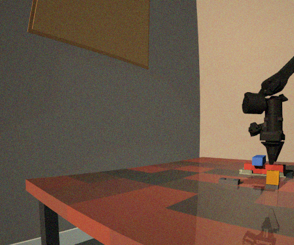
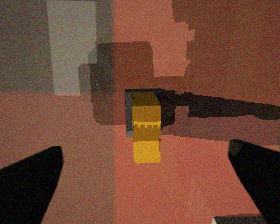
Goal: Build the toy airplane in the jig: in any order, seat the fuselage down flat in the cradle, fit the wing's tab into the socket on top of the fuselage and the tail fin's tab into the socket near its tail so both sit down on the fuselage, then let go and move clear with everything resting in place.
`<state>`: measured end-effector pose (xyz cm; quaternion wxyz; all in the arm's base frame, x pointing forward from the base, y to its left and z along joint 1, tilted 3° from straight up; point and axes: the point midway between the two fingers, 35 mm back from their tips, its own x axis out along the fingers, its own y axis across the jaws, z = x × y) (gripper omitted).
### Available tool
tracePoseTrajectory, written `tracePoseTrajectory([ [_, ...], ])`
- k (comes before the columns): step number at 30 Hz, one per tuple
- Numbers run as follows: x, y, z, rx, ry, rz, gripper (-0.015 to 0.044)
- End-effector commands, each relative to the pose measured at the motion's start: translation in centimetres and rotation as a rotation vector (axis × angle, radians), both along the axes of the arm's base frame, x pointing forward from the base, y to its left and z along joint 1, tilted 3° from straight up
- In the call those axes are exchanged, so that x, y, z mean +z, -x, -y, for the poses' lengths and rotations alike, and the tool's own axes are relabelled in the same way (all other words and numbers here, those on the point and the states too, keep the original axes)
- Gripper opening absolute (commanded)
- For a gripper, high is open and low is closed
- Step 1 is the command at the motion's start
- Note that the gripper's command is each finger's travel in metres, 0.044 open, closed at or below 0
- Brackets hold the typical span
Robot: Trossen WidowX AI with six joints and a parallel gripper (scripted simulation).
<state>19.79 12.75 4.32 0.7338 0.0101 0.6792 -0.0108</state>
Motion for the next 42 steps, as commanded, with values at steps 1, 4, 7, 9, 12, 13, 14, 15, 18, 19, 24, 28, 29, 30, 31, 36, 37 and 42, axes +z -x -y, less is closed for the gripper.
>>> tracePoseTrajectory([
  [1,-0.9,0.1,0.1,-0.001,0.006,-0.007,0.0440],
  [4,-1.2,0.1,0.1,-0.001,0.006,-0.007,0.0440],
  [7,-1.6,0.0,0.1,-0.001,0.006,-0.007,0.0440],
  [9,-2.0,0.0,0.1,-0.001,0.006,-0.007,0.0440],
  [12,-2.5,-0.1,0.1,-0.001,0.006,-0.007,0.0440],
  [13,-2.6,-0.1,0.1,-0.001,0.006,-0.007,0.0440],
  [14,-2.8,-0.1,0.1,-0.001,0.006,-0.007,0.0440],
  [15,-2.9,-0.1,0.1,-0.001,0.006,-0.007,0.0440],
  [18,-3.4,-0.2,0.1,-0.001,0.006,-0.007,0.0440],
  [19,-3.6,-0.2,0.1,-0.001,0.006,-0.007,0.0440],
  [24,-4.4,-0.2,0.1,-0.001,0.006,-0.007,0.0440],
  [28,-5.0,-0.2,0.1,-0.001,0.006,-0.007,0.0440],
  [29,-5.1,-0.2,0.2,-0.001,0.006,-0.007,0.0440],
  [30,-5.3,-0.2,0.2,-0.001,0.006,-0.007,0.0440],
  [31,-5.5,-0.2,0.2,-0.001,0.006,-0.007,0.0440],
  [36,-6.1,-0.2,0.2,-0.001,0.006,-0.007,0.0440],
  [37,-6.1,-0.2,0.2,-0.001,0.006,-0.007,0.0440],
  [42,-6.1,-0.2,0.2,-0.001,0.006,-0.007,0.0309],
])
